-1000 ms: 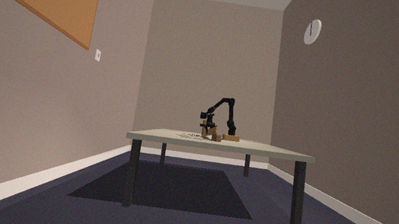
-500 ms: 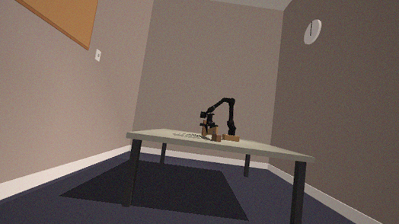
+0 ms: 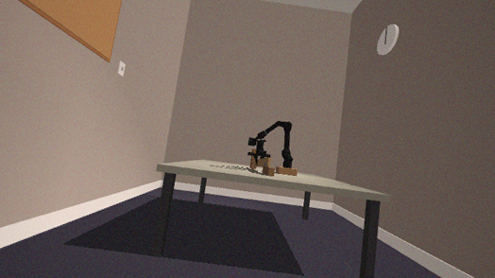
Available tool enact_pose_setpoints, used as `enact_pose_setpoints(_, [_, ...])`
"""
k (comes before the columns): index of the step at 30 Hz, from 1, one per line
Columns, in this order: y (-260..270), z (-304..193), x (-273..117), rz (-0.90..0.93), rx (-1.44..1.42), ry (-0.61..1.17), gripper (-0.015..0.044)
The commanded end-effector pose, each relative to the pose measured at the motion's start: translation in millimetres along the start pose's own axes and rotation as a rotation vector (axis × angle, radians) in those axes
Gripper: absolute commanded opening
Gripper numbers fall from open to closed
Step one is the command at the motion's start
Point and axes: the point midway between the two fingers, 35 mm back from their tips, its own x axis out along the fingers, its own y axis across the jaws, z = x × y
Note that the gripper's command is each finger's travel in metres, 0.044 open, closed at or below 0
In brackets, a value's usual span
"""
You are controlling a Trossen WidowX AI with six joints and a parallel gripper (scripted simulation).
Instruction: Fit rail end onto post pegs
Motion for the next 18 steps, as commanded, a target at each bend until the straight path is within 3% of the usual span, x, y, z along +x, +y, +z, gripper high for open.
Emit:
enact_pose_setpoints(1, [-4.7, 1.1, -7.4, -0.022, 0.000, -0.007, 0.0000])
enact_pose_setpoints(18, [-4.7, 1.1, -15.9, -0.022, 0.000, -0.007, 0.0000])
